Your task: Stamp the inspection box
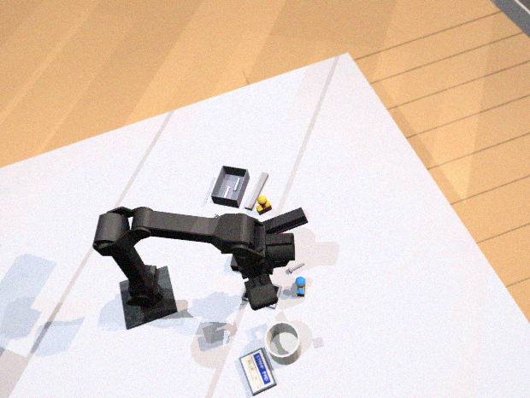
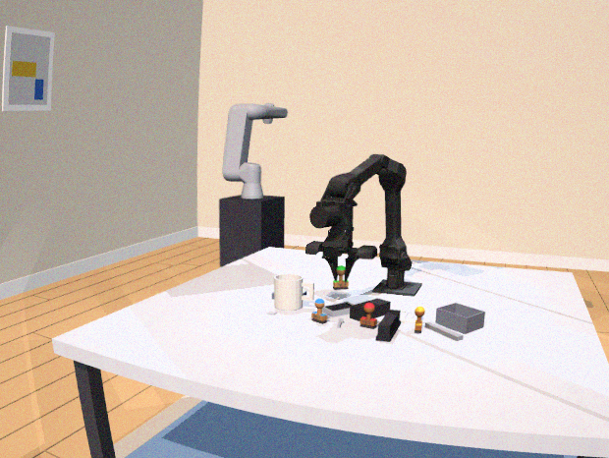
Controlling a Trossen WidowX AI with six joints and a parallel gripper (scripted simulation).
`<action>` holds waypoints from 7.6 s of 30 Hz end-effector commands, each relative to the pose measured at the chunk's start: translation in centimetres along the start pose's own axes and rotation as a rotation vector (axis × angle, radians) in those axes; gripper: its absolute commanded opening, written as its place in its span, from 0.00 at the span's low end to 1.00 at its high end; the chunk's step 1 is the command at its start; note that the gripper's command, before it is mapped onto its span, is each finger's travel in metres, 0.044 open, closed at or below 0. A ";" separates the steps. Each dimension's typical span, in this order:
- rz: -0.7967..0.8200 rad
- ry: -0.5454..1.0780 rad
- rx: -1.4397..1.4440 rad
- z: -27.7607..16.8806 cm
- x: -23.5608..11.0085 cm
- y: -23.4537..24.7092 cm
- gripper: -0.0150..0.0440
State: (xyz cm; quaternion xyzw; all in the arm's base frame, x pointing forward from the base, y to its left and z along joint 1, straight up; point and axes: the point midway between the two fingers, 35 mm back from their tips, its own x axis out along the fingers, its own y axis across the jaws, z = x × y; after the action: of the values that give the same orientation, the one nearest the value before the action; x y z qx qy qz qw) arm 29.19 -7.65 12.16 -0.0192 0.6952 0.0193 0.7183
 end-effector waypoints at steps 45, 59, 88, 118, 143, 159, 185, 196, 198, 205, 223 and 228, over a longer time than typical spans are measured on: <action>0.027 -0.004 -0.995 -2.9 -0.5 19.8 0.25; 0.028 -0.006 -0.994 -2.9 0.4 19.9 0.25; 0.029 -0.011 -0.993 -2.8 2.4 19.9 0.25; 0.031 -0.016 -0.992 -2.8 4.3 19.9 0.25; 0.033 -0.020 -0.991 -3.0 6.0 19.9 0.25; 0.032 -0.021 -0.990 -3.0 6.2 19.9 0.25; 0.032 -0.021 -0.990 -3.0 6.6 19.9 0.25; 0.032 -0.021 -0.990 -3.0 6.7 19.9 0.25; 0.032 -0.021 -0.990 -3.0 6.7 19.9 0.25; 0.032 -0.021 -0.990 -3.0 6.7 19.9 0.25; 0.032 -0.021 -0.990 -3.0 6.8 19.9 0.25; 0.032 -0.021 -0.990 -3.0 6.8 19.9 0.25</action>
State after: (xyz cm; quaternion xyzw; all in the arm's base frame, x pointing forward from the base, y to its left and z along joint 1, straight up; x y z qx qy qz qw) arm 25.36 12.04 5.48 -0.3465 0.5951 0.3560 0.6317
